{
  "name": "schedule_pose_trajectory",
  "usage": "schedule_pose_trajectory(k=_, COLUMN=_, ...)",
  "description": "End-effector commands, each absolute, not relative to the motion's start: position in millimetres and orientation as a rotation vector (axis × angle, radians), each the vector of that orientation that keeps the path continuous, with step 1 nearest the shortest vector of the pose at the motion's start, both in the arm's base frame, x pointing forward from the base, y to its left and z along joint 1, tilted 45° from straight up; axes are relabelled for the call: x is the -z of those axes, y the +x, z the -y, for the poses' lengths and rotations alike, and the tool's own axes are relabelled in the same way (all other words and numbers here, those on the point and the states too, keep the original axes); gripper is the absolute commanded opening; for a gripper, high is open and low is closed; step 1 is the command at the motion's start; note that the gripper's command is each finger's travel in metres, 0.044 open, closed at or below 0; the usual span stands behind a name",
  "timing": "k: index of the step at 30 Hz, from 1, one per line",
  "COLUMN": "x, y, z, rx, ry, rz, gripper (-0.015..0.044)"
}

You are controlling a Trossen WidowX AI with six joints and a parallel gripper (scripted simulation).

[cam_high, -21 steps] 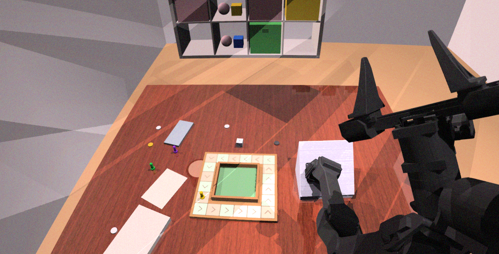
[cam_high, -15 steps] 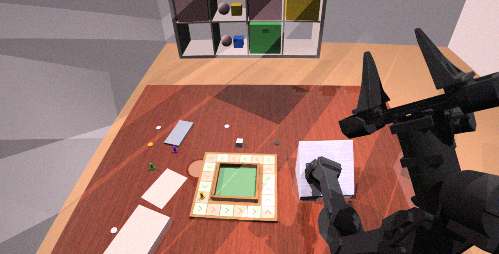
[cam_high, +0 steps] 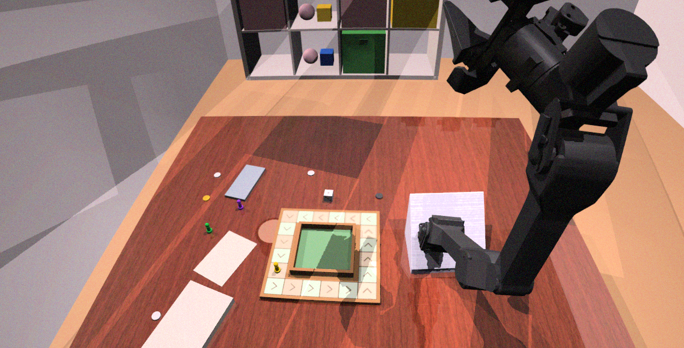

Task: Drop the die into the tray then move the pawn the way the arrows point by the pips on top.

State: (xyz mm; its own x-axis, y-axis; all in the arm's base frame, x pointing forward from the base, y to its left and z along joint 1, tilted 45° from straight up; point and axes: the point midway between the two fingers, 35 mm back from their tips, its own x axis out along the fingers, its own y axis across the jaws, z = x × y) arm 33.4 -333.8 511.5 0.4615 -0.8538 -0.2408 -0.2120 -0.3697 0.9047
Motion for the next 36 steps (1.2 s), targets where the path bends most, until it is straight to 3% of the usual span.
schedule_pose_trajectory(k=1, x=-477, y=50, z=359, rx=0.988, ry=1.864, rz=0.775, gripper=0.0275)
schedule_pose_trajectory(k=10, x=-390, y=95, z=407, rx=1.069, ry=1.801, rz=0.370, gripper=0.0275)
schedule_pose_trajectory(k=19, x=-259, y=166, z=431, rx=1.000, ry=1.615, rz=-0.221, gripper=0.0275)
schedule_pose_trajectory(k=36, x=-15, y=274, z=341, rx=0.375, ry=1.124, rz=-1.123, gripper=0.0275)
